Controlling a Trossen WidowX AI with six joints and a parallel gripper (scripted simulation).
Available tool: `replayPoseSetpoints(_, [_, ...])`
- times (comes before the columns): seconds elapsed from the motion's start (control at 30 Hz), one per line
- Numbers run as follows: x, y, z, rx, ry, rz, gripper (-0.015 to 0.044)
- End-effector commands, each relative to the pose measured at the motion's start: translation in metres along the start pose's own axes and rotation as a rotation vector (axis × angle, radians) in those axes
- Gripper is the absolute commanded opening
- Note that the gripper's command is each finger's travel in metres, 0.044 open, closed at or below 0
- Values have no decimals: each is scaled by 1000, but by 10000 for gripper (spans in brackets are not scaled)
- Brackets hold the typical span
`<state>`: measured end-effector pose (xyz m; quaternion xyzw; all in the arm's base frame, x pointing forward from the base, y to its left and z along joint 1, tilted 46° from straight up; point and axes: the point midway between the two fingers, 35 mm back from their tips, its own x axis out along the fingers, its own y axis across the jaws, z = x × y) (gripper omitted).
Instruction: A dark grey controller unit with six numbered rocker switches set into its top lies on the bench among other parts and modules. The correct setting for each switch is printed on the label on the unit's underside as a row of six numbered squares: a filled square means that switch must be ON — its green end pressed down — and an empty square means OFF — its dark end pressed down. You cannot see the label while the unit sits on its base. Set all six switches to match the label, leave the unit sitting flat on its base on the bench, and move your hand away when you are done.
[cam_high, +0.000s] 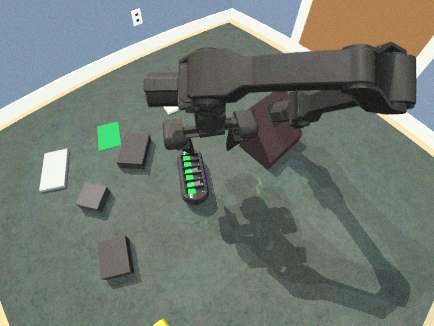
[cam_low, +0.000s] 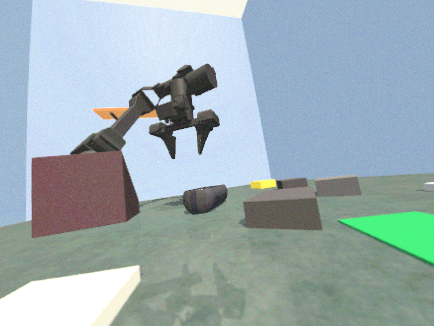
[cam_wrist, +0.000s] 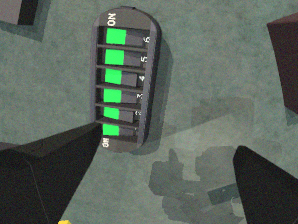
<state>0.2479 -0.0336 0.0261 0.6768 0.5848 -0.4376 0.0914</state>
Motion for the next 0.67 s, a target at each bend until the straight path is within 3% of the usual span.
replayPoseSetpoints(0.0, [-45,2,2,-1,1,24,256])
replayPoseSetpoints(0.33, [-54,0,3,-1,1,24,0])
replayPoseSetpoints(0.63, [-54,0,3,-1,1,24,0])
